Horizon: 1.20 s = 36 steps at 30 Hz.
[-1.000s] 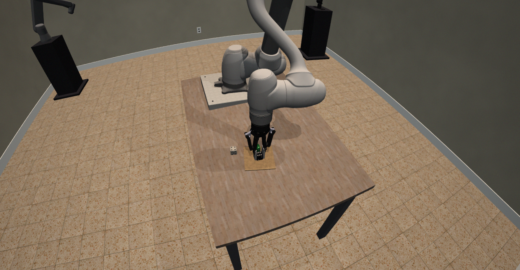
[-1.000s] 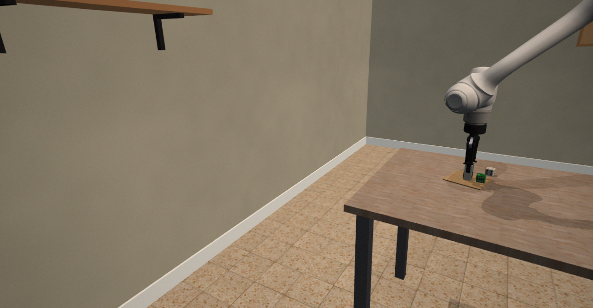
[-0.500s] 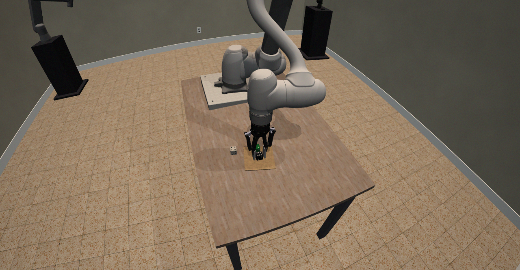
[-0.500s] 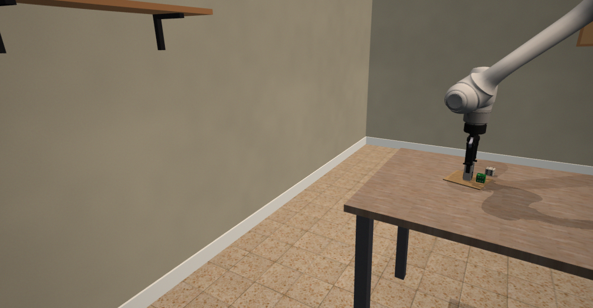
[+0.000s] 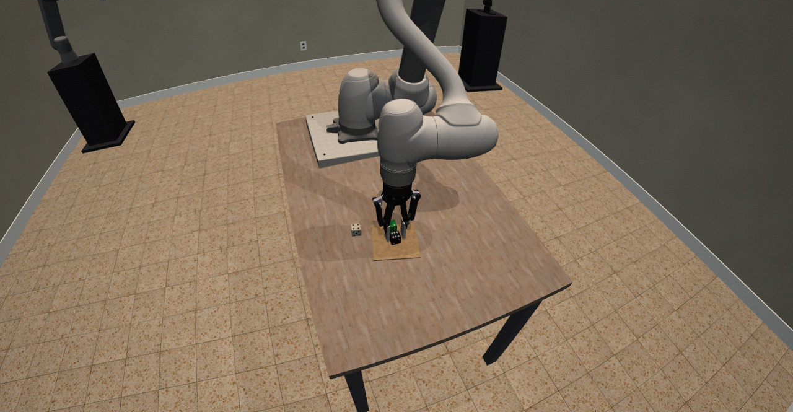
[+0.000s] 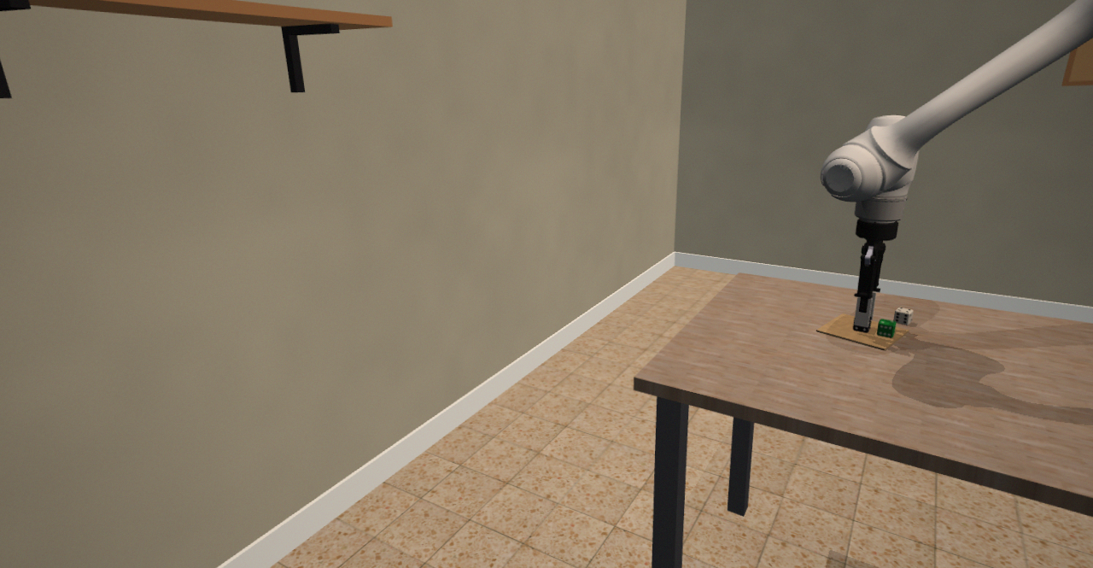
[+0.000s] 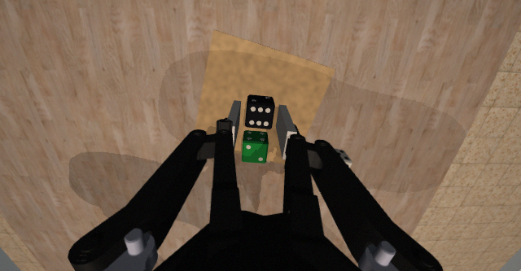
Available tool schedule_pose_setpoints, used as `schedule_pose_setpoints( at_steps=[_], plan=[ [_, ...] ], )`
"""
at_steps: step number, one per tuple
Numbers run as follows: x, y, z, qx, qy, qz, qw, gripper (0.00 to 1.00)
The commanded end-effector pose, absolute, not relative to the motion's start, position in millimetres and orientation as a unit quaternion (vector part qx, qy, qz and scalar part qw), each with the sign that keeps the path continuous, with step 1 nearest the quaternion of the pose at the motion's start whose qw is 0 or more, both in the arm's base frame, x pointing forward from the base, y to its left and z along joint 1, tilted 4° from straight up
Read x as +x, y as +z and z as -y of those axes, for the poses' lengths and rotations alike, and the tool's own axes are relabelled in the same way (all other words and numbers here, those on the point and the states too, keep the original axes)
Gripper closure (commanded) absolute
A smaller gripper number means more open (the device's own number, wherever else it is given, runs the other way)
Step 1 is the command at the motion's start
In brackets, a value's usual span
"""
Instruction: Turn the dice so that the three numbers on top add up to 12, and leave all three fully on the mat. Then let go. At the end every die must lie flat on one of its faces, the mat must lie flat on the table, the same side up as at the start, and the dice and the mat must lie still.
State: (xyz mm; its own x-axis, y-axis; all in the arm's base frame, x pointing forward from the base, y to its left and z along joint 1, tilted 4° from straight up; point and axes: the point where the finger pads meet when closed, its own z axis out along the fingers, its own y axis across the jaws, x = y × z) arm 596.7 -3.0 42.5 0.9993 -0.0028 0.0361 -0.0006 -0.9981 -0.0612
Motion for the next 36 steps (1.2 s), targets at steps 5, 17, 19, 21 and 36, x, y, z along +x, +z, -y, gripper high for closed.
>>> schedule_pose_setpoints(
  at_steps=[5, 17, 19, 21, 36],
  plan=[
    [596, 75, 5, -0.999, -0.018, -0.001, 0.031, 0.72],
    [594, 115, 7, -0.999, -0.018, -0.001, 0.031, 0.72],
    [594, 117, 8, -0.999, -0.018, -0.001, 0.031, 0.72],
    [594, 117, 8, -0.999, -0.018, -0.001, 0.031, 0.72],
    [594, 117, 8, -0.999, -0.018, -0.001, 0.031, 0.00]
  ],
)
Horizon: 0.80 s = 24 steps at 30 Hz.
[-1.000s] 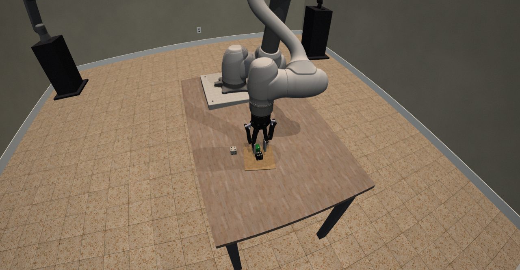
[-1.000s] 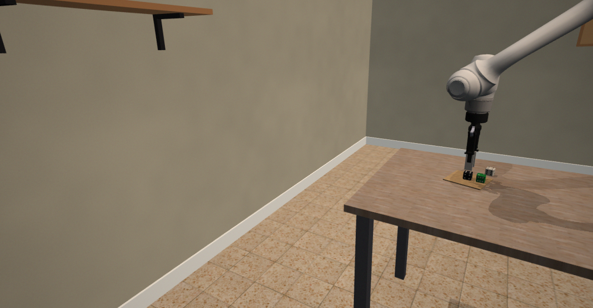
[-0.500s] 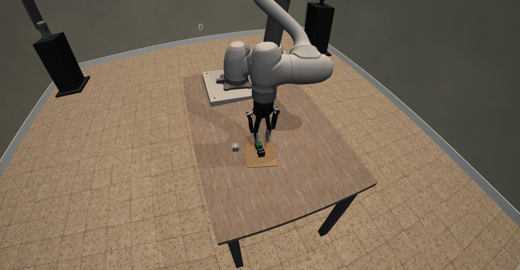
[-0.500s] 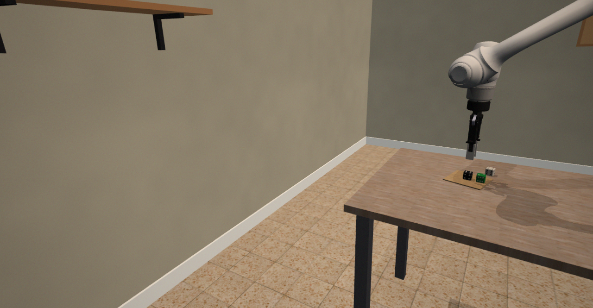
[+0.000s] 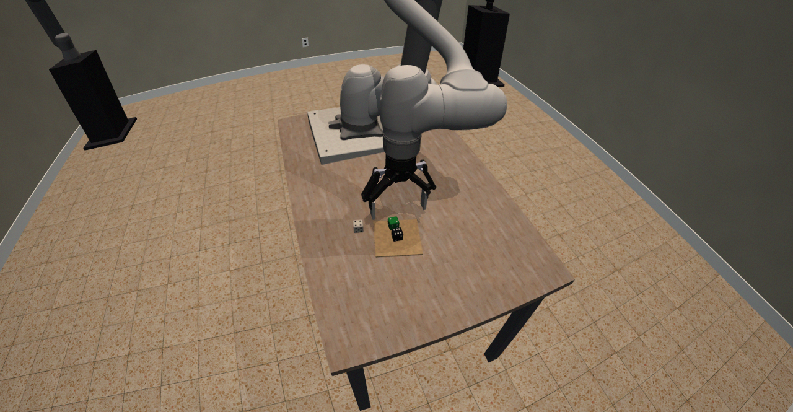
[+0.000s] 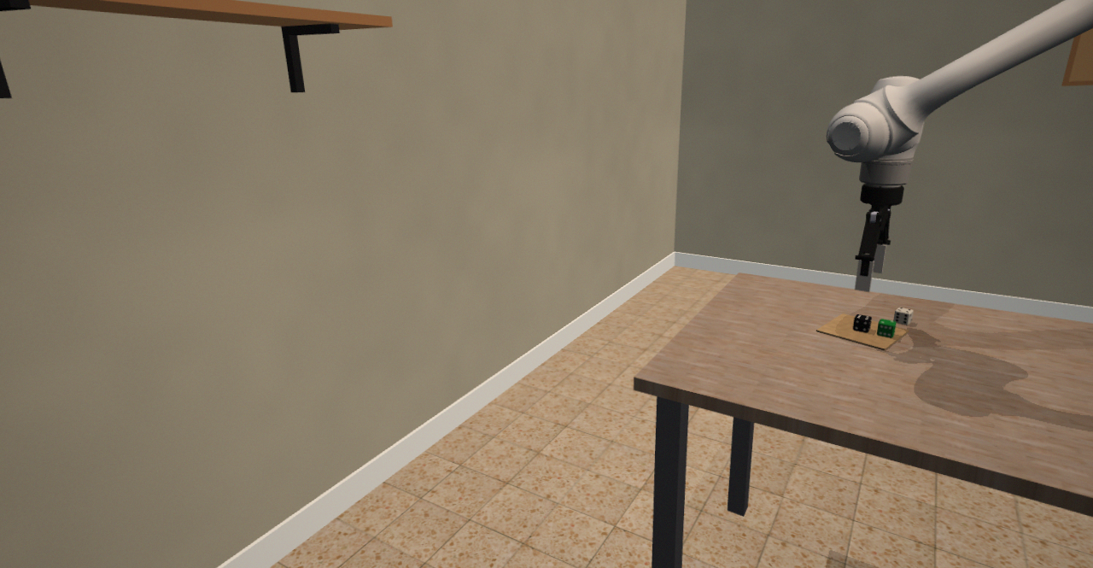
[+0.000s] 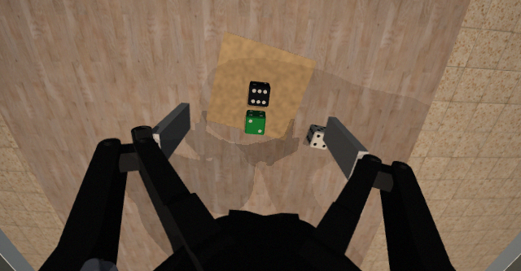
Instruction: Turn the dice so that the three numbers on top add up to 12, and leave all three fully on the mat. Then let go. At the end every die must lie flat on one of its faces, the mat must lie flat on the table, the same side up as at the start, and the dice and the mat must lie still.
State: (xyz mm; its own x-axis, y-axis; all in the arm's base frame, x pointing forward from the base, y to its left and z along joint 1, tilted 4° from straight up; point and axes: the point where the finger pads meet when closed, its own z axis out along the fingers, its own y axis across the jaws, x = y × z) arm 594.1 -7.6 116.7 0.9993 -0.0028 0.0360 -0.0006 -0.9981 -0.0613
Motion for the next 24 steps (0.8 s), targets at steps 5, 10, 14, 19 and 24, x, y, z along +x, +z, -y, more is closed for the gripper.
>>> schedule_pose_setpoints(
  at_steps=[5, 10, 14, 19, 24],
  plan=[
    [594, 117, 8, -0.999, -0.018, -0.001, 0.031, 0.00],
    [594, 117, 8, -0.999, -0.018, -0.003, 0.031, 0.00],
    [593, 117, 10, -0.999, -0.017, -0.030, 0.031, 0.00],
    [590, 116, 17, -0.991, -0.014, -0.125, 0.033, 0.00],
    [586, 115, 25, -0.969, -0.010, -0.244, 0.034, 0.00]
  ],
)
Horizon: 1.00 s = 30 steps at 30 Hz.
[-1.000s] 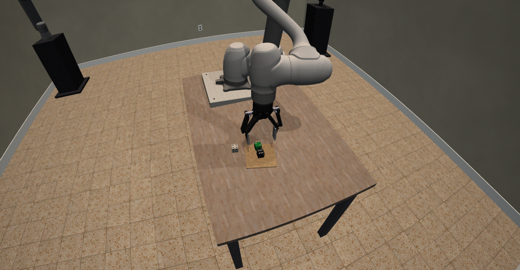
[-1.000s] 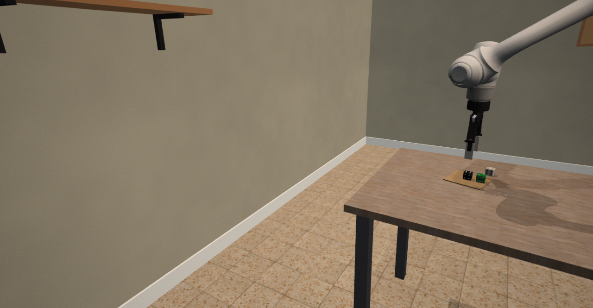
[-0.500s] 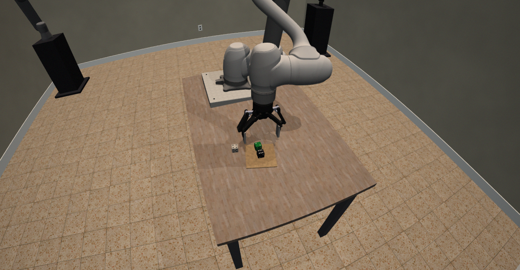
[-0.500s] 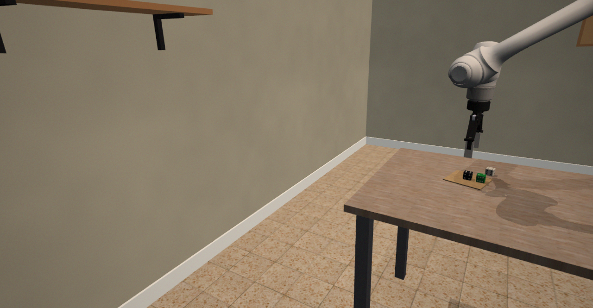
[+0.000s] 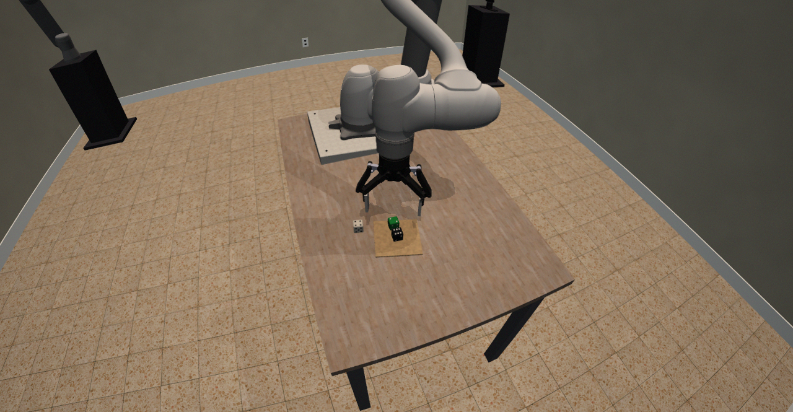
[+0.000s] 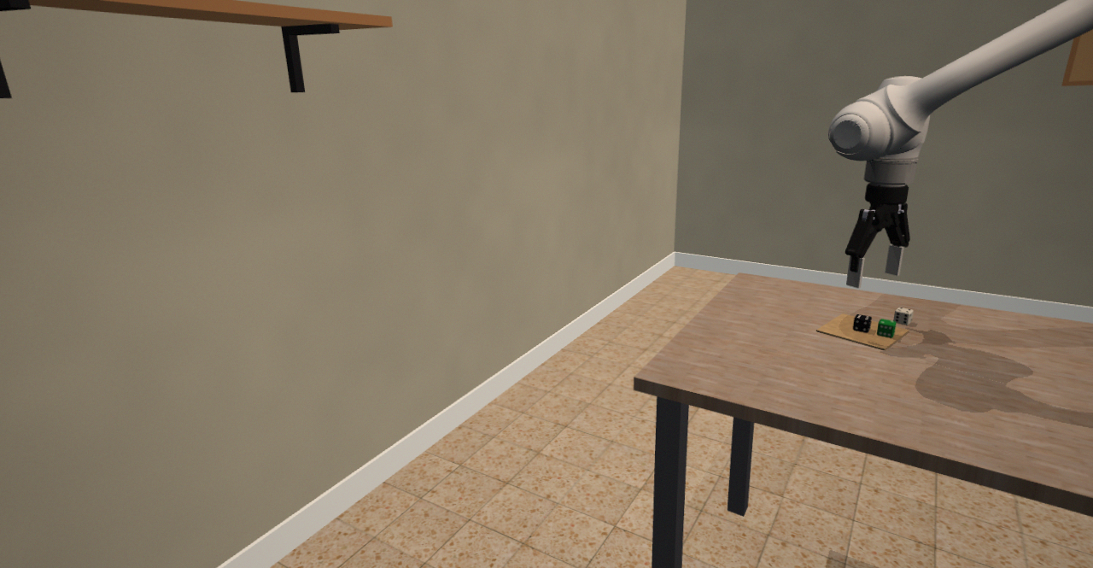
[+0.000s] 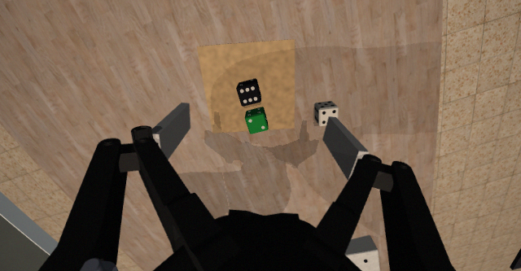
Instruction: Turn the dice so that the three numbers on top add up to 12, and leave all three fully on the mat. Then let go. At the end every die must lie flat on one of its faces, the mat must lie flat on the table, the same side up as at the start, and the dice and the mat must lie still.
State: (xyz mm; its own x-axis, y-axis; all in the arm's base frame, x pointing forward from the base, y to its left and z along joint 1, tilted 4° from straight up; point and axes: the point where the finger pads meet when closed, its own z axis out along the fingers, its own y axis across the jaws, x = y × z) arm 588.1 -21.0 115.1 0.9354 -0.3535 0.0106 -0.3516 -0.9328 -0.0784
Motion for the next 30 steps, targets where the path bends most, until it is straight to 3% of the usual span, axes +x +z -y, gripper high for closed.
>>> schedule_pose_setpoints(
  at_steps=[1, 30],
  plan=[
    [586, 115, 25, -0.969, -0.010, -0.244, 0.034, 0.00],
    [564, 109, 66, -0.665, 0.011, -0.746, 0.034, 0.00]
  ],
)
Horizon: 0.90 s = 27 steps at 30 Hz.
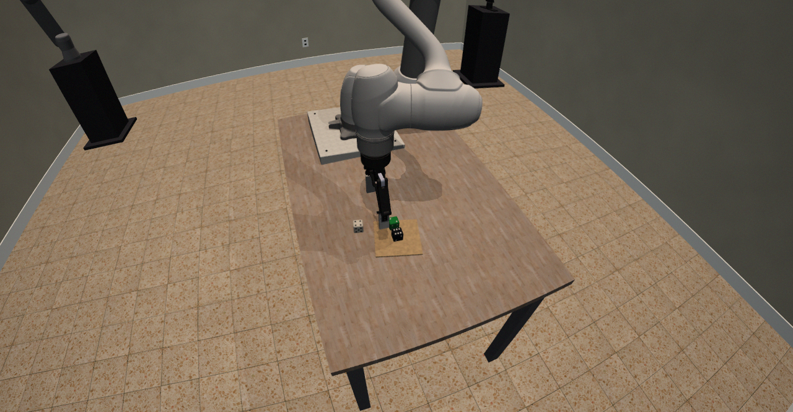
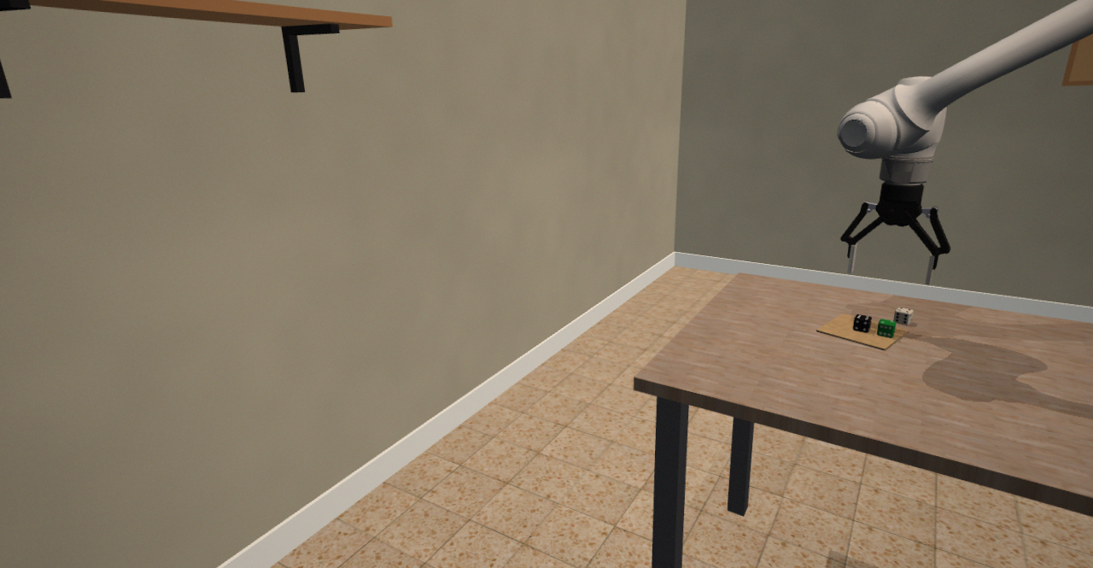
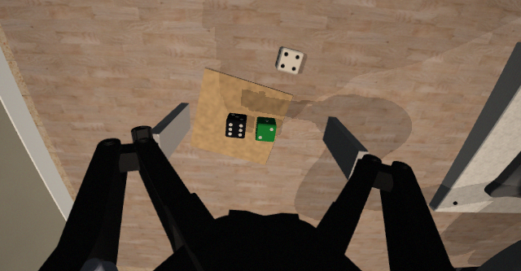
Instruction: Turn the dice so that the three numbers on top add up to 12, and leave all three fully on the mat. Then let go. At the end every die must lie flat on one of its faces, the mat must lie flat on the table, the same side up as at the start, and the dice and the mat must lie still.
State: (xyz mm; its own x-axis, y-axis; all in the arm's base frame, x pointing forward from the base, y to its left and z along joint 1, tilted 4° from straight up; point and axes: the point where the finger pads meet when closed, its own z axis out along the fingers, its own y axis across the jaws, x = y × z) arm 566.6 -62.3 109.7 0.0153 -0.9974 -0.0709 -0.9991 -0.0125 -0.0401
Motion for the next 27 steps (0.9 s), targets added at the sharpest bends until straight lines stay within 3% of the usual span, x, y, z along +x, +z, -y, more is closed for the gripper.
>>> schedule_pose_setpoints(
  at_steps=[1, 27],
  plan=[
    [563, 109, 68, -0.648, 0.012, -0.761, 0.034, 0.00],
    [542, 104, 100, -0.195, 0.027, -0.980, 0.024, 0.00]
  ],
)
